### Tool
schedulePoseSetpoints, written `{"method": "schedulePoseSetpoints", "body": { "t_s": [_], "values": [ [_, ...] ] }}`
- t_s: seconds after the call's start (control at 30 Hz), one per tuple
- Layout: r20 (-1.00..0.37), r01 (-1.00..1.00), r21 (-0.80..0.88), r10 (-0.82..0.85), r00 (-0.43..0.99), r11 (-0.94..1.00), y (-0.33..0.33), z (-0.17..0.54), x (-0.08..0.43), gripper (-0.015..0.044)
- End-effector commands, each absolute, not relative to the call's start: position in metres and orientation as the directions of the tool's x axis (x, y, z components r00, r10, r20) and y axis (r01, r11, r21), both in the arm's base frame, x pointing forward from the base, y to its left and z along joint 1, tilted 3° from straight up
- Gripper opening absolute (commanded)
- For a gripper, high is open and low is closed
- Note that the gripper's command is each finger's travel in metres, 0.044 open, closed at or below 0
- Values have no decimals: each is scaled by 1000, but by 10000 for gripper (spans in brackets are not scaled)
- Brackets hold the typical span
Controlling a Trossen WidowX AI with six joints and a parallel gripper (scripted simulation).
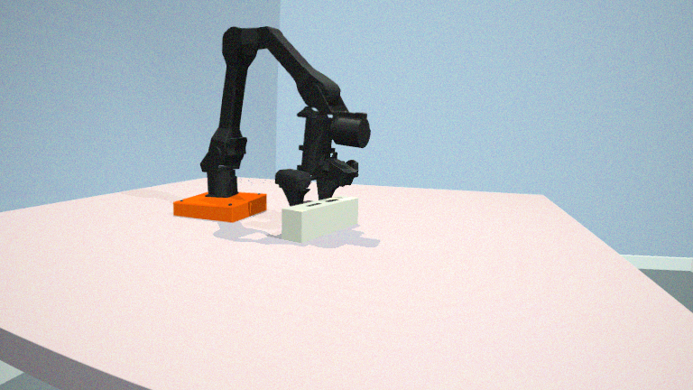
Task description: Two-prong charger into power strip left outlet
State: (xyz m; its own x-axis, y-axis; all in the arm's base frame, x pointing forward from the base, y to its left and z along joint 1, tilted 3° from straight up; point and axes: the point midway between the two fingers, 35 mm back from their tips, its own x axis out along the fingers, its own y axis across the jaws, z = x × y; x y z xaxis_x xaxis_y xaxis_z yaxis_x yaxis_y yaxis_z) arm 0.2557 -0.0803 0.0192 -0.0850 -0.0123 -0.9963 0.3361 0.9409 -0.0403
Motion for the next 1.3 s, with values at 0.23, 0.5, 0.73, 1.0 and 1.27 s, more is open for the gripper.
{"method": "schedulePoseSetpoints", "body": {
  "t_s": [0.23, 0.5, 0.73, 1.0, 1.27],
  "values": [
    [-997, 337, -42, -18, -74, 941, -79, 19, 252, 440],
    [-997, 337, -42, -20, -69, 941, -78, 19, 250, 440],
    [-998, 337, -42, -21, -67, 941, -77, 19, 247, 440],
    [-997, 337, -42, -20, -68, 941, -74, 20, 237, 440],
    [-997, 337, -42, -20, -69, 941, -70, 20, 228, 440]
  ]
}}
